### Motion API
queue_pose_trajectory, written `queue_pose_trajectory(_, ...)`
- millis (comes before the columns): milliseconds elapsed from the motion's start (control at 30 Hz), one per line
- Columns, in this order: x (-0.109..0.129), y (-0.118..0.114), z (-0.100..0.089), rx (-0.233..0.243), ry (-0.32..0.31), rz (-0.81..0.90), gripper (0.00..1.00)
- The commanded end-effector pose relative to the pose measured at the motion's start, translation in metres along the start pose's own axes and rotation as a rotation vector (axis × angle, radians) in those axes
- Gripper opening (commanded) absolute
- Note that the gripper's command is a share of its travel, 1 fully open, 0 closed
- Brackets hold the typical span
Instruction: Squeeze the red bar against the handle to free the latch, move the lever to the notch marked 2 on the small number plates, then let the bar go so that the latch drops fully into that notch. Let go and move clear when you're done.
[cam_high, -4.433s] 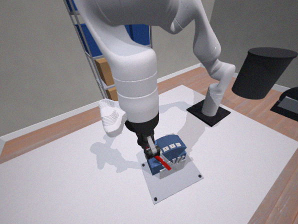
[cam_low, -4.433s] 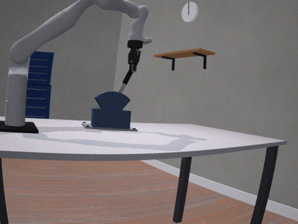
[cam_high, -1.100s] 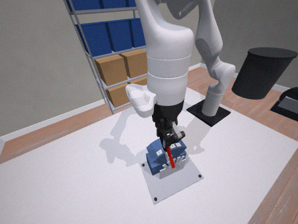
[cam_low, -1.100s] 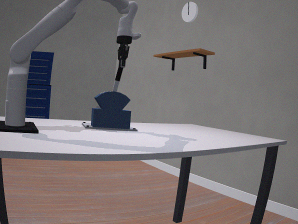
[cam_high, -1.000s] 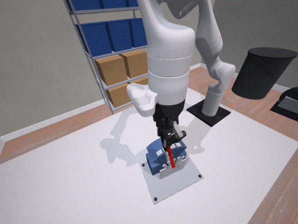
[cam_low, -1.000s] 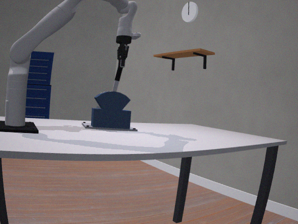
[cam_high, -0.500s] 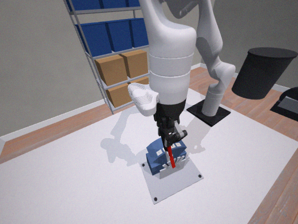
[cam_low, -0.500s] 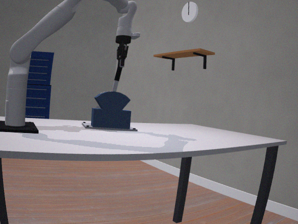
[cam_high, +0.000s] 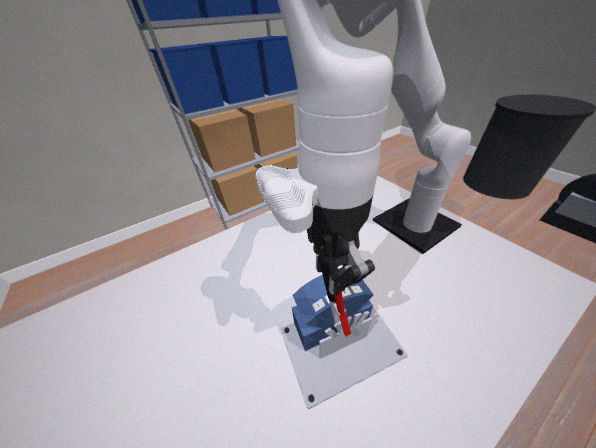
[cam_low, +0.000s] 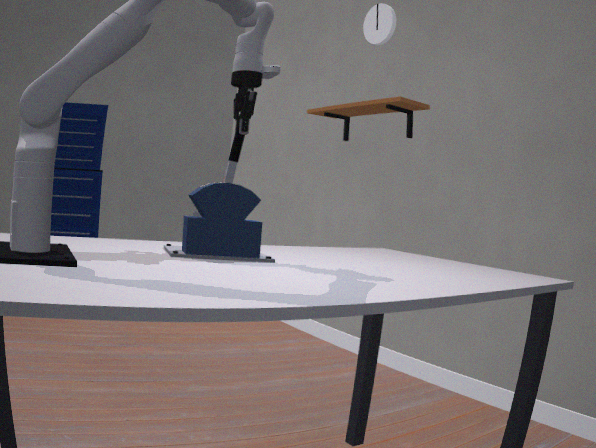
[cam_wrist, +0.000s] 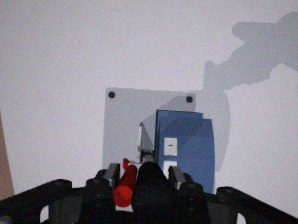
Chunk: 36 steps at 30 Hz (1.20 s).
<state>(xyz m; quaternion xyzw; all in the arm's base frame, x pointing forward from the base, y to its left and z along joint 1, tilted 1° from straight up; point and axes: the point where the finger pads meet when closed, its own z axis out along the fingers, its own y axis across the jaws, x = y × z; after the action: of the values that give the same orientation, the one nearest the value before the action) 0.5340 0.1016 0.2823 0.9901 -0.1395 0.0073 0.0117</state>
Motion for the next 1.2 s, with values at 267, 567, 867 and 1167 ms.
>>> queue_pose_trajectory(267, -0.0087, -0.0025, 0.0016, 0.002, -0.021, -0.002, 0.0)
queue_pose_trajectory(567, -0.0132, -0.0025, 0.0011, 0.002, -0.021, -0.002, 0.0)
queue_pose_trajectory(867, -0.0132, -0.0025, 0.0011, 0.002, -0.021, -0.002, 0.0)
queue_pose_trajectory(1167, -0.0132, -0.0025, 0.0011, 0.002, -0.021, -0.002, 0.0)
